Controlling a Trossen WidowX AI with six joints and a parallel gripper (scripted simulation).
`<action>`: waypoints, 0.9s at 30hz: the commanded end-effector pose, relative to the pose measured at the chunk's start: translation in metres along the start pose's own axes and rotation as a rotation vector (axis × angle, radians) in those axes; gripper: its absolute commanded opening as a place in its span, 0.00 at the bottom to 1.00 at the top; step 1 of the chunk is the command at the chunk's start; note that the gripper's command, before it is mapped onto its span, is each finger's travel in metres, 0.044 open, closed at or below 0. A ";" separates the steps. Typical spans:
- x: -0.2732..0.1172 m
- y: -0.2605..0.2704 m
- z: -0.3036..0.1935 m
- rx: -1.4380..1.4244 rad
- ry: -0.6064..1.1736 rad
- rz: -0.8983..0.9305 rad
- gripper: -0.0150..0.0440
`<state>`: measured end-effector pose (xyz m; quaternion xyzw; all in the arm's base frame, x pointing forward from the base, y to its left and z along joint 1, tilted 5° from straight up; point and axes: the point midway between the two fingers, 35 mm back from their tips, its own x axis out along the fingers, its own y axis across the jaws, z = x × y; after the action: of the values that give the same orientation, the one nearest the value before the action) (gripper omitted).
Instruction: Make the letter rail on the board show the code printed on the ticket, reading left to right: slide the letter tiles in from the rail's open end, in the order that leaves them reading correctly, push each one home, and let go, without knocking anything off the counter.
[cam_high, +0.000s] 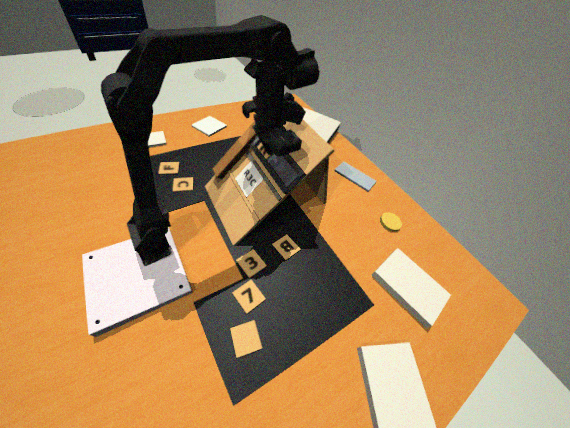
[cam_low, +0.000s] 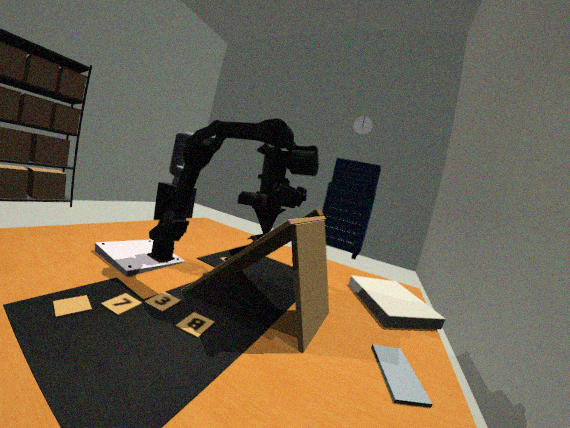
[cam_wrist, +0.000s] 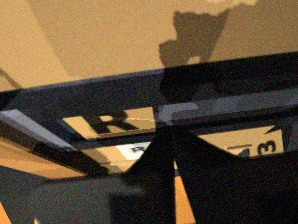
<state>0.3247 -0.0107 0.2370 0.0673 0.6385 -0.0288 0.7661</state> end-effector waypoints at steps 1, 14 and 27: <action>0.001 0.001 0.002 -0.002 -0.002 0.005 0.25; 0.006 0.001 0.007 -0.002 -0.002 0.005 0.25; 0.008 0.001 0.009 -0.002 -0.002 0.005 0.25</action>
<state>0.3348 -0.0115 0.2301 0.0672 0.6383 -0.0287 0.7664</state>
